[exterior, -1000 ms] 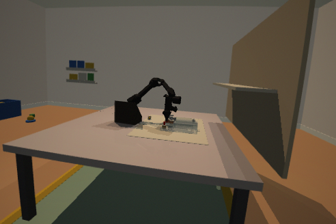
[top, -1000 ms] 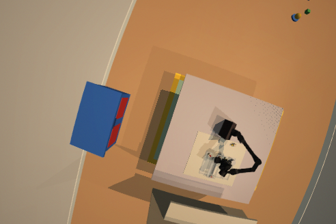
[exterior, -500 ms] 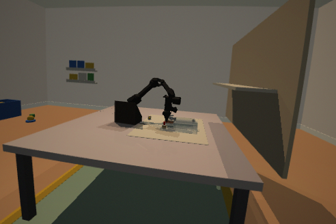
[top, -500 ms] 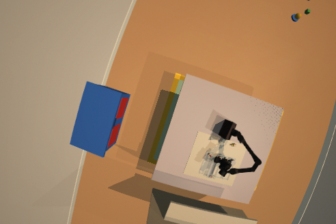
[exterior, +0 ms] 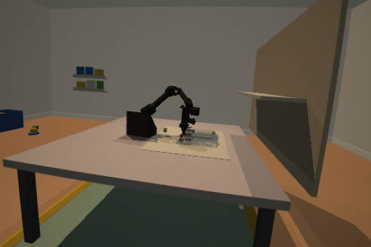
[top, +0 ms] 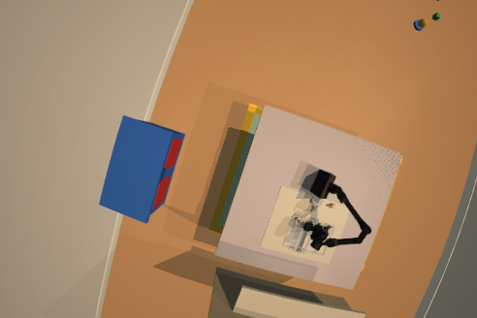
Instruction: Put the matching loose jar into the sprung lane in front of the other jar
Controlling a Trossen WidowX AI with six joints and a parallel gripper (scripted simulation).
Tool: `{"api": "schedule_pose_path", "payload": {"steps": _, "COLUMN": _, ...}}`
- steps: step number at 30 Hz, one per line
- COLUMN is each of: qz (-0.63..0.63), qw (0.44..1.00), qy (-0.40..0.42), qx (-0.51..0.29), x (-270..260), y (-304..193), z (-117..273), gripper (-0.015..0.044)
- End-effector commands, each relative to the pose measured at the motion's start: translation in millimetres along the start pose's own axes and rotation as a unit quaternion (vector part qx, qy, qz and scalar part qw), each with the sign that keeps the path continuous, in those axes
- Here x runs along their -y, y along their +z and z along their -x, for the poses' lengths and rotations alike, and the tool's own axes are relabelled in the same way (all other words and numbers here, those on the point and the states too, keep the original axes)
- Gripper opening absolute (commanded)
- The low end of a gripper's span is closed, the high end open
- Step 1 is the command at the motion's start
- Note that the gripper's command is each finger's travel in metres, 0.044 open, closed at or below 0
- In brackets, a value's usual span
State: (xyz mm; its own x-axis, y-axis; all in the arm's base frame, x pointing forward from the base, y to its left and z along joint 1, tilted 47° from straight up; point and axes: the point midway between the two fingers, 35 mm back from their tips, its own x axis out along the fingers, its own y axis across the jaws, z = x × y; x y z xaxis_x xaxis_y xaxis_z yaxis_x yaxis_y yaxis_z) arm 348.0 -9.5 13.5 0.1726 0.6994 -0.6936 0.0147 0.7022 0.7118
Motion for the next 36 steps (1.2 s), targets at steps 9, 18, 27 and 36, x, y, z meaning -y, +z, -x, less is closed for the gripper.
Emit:
{"api": "schedule_pose_path", "payload": {"steps": 9, "qz": 0.001, "qw": 1.0, "qy": 0.003, "qx": 0.004, "x": -1.3, "y": 0.0, "z": -0.1, "gripper": 0.0}}
{"api": "schedule_pose_path", "payload": {"steps": 18, "qz": 0.001, "qw": 1.0, "qy": 0.003, "qx": 0.004, "x": -1.2, "y": -1.5, "z": -0.1, "gripper": 0.0}}
{"api": "schedule_pose_path", "payload": {"steps": 27, "qz": 0.001, "qw": 1.0, "qy": 0.003, "qx": 0.004, "x": -1.2, "y": -3.0, "z": -0.2, "gripper": 0.0}}
{"api": "schedule_pose_path", "payload": {"steps": 36, "qz": 0.001, "qw": 1.0, "qy": 0.003, "qx": 0.004, "x": -1.2, "y": -4.5, "z": -0.2, "gripper": 0.0}}
